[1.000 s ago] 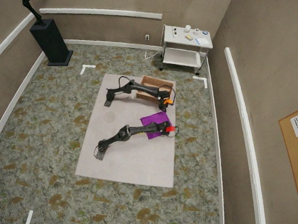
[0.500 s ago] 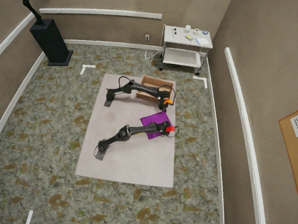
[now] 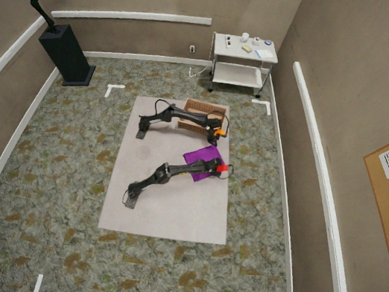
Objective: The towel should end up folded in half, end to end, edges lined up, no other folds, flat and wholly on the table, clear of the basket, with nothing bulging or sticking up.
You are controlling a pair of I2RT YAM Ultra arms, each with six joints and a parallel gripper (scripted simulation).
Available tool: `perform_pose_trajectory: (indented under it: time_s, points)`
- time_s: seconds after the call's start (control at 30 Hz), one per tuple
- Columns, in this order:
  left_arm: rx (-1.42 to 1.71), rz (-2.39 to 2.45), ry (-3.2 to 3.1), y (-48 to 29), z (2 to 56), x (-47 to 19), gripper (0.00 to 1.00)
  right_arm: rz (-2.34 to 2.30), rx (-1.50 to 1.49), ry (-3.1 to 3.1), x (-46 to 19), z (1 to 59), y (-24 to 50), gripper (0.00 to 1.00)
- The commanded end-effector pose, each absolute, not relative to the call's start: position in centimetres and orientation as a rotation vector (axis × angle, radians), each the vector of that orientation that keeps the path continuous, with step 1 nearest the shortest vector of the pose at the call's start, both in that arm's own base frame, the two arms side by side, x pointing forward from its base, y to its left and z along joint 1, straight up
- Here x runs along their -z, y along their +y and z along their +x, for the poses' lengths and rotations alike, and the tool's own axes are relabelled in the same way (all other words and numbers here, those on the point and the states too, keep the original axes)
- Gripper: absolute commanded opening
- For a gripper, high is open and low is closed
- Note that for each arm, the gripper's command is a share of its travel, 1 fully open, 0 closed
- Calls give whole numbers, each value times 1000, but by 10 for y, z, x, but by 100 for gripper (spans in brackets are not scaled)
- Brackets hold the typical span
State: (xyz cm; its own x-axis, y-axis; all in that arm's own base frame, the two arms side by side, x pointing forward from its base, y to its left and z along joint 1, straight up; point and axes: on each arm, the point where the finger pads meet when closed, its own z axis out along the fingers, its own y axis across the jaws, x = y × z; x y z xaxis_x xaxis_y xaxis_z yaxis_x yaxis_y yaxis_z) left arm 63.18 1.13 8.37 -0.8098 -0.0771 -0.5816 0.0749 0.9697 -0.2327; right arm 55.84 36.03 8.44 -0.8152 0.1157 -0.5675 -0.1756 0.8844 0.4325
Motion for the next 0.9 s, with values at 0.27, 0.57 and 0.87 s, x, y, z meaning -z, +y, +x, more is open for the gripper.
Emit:
perform_pose_trajectory:
  time_s: [0.27, 0.57, 0.87]
  points:
    - [321, 9, 2404, 17, 642, -121, 78, -67, -672, 2375, -121, 561, 368, 84]
    - [321, 9, 2404, 17, 642, -121, 78, -67, -672, 2375, -121, 561, 368, 84]
    - [328, 1, 2445, 17, 628, -112, 78, -64, -653, 2414, -111, 551, 360, 84]
